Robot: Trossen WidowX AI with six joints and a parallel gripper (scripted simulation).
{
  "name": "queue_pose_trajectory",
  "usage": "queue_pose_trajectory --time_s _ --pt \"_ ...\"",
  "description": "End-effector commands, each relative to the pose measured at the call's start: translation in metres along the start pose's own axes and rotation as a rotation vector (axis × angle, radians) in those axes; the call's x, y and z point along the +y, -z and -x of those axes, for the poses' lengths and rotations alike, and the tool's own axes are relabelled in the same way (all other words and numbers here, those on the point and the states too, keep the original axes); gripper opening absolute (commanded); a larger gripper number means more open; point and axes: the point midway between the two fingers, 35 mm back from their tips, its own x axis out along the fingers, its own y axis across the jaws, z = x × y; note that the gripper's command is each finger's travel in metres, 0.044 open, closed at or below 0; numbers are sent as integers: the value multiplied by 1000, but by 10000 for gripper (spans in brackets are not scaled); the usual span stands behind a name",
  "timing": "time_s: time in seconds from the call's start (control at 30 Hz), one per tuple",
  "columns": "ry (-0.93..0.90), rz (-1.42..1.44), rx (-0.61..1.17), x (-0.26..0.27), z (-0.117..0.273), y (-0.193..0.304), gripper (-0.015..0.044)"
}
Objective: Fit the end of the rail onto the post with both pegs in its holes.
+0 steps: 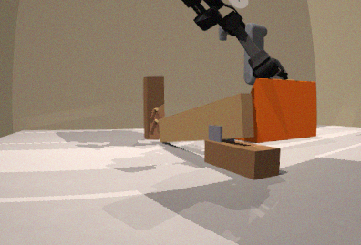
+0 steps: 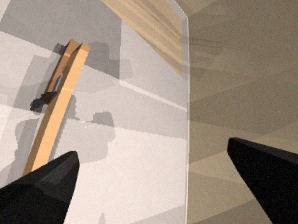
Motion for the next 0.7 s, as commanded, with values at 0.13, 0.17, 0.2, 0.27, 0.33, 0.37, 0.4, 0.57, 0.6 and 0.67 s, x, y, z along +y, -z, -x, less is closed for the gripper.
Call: queue_pose_trajectory --time_s 0.13,0.17,0.2,0.27,0.33,0.37,0.4,0.57,0.6,0.67 --pt "-386 -314 342 72 -57 84 440" --pt "-433 -346 390 83 -61 94 440" --pt "-479 -376 439 94 -65 104 440" --pt "-567 -424 536 116 -70 122 440" --pt "-642 -457 622 135 -75 133 440" --pt "-661 -464 645 141 -76 136 440" --pt "-667 -467 653 142 -76 137 440" --pt "-667 -467 653 142 -76 137 440" --pt "-667 -467 653 143 -77 138 440" --pt "-667 -467 653 145 -79 139 440"
